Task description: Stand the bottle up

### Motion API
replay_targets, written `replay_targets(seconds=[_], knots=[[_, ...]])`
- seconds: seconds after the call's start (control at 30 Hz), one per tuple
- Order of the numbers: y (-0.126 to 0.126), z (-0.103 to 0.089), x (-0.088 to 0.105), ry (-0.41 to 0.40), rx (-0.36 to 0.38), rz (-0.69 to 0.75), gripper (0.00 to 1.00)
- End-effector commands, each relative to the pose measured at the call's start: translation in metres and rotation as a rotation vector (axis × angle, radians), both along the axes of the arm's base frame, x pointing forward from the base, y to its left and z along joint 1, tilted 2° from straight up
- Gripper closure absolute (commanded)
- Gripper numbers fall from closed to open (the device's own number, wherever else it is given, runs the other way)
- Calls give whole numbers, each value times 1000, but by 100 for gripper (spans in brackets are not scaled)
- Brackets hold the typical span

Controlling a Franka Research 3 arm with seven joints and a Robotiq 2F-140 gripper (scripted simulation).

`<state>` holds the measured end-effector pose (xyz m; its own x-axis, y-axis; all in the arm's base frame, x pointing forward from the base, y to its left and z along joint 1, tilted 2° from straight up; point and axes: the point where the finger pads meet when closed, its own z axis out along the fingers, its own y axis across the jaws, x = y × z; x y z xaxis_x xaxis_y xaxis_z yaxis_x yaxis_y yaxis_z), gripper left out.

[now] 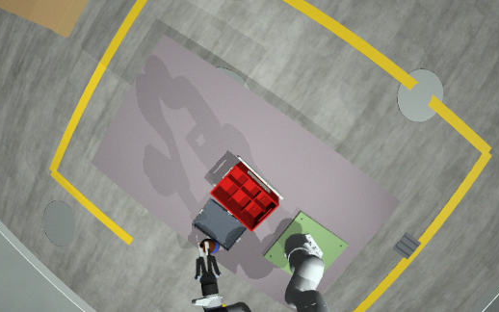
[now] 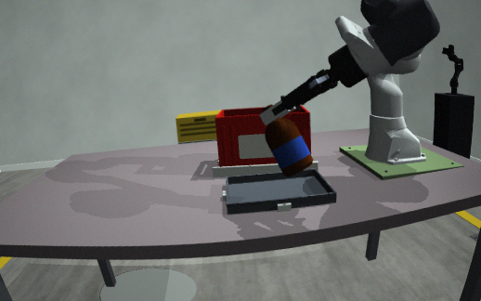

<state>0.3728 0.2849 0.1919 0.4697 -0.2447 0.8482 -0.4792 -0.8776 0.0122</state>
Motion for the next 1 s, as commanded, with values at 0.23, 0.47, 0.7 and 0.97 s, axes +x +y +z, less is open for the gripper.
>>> replay_targets(seconds=[0.23,0.47,0.7,0.97], knots=[[2,3,2,-10,4,0,100],[1,3,2,-14,0,-1,100],[0,2,1,-26,-10,-3,100],[-1,0,0,-64,-39,-6,100]])
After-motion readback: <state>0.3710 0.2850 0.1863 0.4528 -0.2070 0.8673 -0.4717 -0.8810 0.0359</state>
